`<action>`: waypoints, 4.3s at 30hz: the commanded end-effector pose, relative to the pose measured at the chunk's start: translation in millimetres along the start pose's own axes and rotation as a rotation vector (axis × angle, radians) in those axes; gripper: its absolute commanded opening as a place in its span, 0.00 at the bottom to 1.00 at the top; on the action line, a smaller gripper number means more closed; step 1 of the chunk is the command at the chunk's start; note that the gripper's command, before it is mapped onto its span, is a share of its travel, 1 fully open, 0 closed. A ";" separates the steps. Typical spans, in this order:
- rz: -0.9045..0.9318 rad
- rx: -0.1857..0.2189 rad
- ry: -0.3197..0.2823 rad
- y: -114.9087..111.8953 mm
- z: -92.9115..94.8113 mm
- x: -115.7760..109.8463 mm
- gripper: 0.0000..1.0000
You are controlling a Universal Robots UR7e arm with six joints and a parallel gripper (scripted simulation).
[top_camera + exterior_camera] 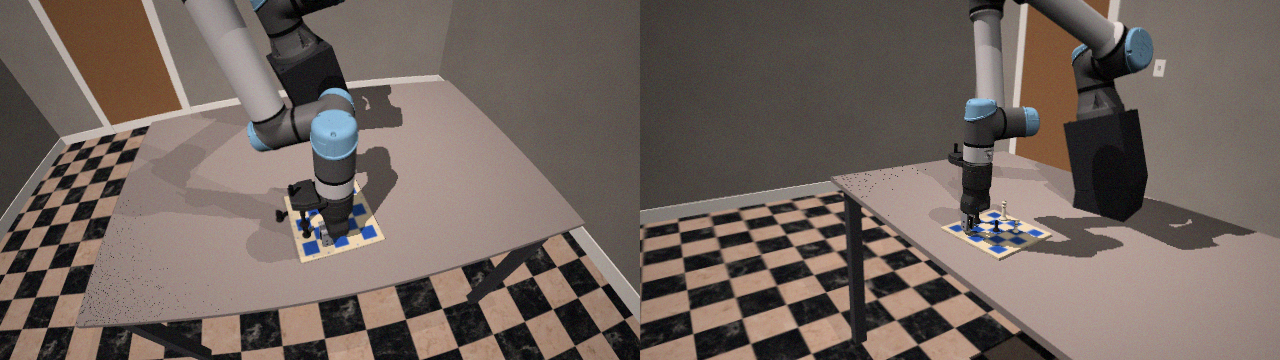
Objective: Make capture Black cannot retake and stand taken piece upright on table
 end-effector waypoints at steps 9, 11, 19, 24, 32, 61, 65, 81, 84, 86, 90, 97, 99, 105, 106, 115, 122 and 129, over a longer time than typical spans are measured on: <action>0.000 0.002 0.001 -0.7 -0.6 0.3 0.00; 0.000 0.002 0.001 -0.7 -0.6 0.3 0.00; 0.000 0.002 0.001 -0.7 -0.6 0.3 0.00; 0.000 0.002 0.001 -0.7 -0.6 0.3 0.00; 0.000 0.002 0.001 -0.7 -0.5 0.3 0.00; 0.000 0.002 0.001 -0.6 3.3 0.3 0.00; 0.000 0.002 0.001 -0.6 3.3 0.3 0.00; 0.000 0.002 0.001 -0.6 3.3 0.3 0.00; 0.000 0.002 0.001 -0.6 3.3 0.3 0.00; 0.000 0.002 0.001 -0.6 3.3 0.3 0.00; 0.000 0.002 0.001 -0.6 3.3 0.3 0.00; 0.000 0.002 0.001 -0.6 3.3 0.3 0.44; 0.000 0.002 0.001 -0.6 3.3 0.3 0.44; 0.000 0.002 0.001 -0.6 3.3 0.3 0.73; 0.000 0.002 0.001 -0.6 3.3 0.3 0.73; 0.000 0.002 0.001 -0.6 3.0 0.3 0.73; 0.000 0.002 0.001 -0.6 -4.6 0.3 0.73; 0.000 0.002 0.001 -0.6 -36.2 0.3 0.73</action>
Point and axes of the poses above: the point where the finger pads meet when closed, its own z axis out along the fingers, its own y axis across the jaws, x = y × z, the point moved 2 cm from there along -z, back along the fingers, and after that the axes turned 11 degrees about -z, right-handed, at the moved point
